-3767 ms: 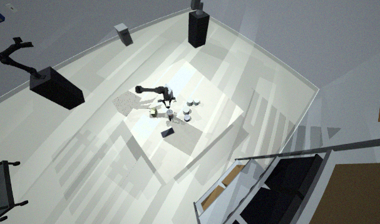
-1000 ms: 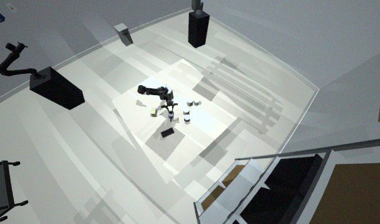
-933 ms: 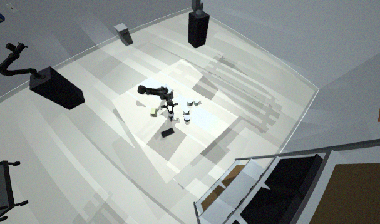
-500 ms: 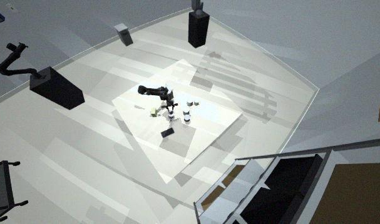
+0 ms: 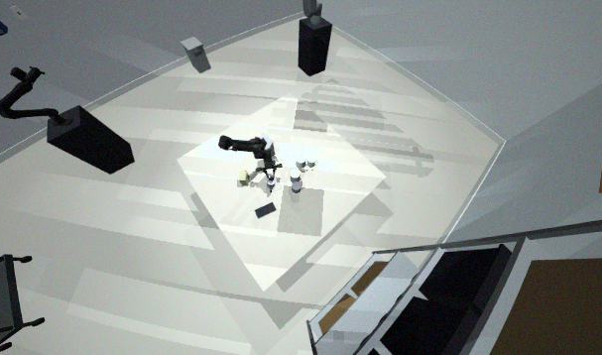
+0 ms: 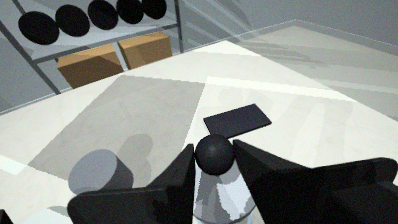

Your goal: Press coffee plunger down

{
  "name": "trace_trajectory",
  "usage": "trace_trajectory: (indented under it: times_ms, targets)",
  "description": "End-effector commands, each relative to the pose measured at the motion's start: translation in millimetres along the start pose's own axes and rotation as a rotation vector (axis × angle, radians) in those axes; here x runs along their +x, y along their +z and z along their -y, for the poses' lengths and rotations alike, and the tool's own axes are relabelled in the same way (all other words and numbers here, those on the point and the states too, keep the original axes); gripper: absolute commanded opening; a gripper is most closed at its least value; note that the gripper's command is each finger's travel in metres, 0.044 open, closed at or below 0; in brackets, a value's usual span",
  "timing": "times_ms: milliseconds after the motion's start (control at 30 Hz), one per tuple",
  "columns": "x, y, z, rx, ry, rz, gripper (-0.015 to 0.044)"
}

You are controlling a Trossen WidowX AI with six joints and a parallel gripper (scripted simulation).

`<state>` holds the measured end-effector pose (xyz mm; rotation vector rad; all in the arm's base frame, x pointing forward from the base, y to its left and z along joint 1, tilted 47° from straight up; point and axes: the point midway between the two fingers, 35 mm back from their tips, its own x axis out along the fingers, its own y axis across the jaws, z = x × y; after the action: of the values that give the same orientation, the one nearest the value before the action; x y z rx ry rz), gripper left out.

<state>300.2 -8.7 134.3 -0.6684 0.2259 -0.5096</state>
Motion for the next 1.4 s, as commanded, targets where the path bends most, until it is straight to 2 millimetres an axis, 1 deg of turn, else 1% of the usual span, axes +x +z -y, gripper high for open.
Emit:
trace_trajectory:
  times_ms: [0, 133, 533, 633, 800, 867, 933, 1033, 1167, 1233, 1367]
  targets:
    - [-0.1, -0.1, 0.0, 0.000, 0.000, 0.000, 0.0122]
    - [-0.1, -0.1, 0.0, 0.000, 0.000, 0.000, 0.0122]
    - [-0.1, -0.1, 0.0, 0.000, 0.000, 0.000, 0.0437]
    - [-0.1, -0.1, 0.0, 0.000, 0.000, 0.000, 0.0440]
    - [0.9, 11.7, 2.7, 0.017, -0.006, 0.018, 0.0440]
    - [-3.0, 15.4, 2.0, 0.016, -0.004, 0.014, 0.0440]
    - [-11.0, 22.3, 1.4, 0.015, 0.000, 0.005, 0.0440]
    - [-30.3, 36.3, 3.8, 0.008, 0.004, -0.008, 0.0440]
    - [-58.8, 51.7, 15.1, -0.006, 0.000, -0.015, 0.0440]
    - [-63.8, 53.8, 17.9, -0.009, -0.001, -0.014, 0.0440]
    - [-63.8, 53.9, 18.0, -0.009, -0.001, -0.014, 0.0440]
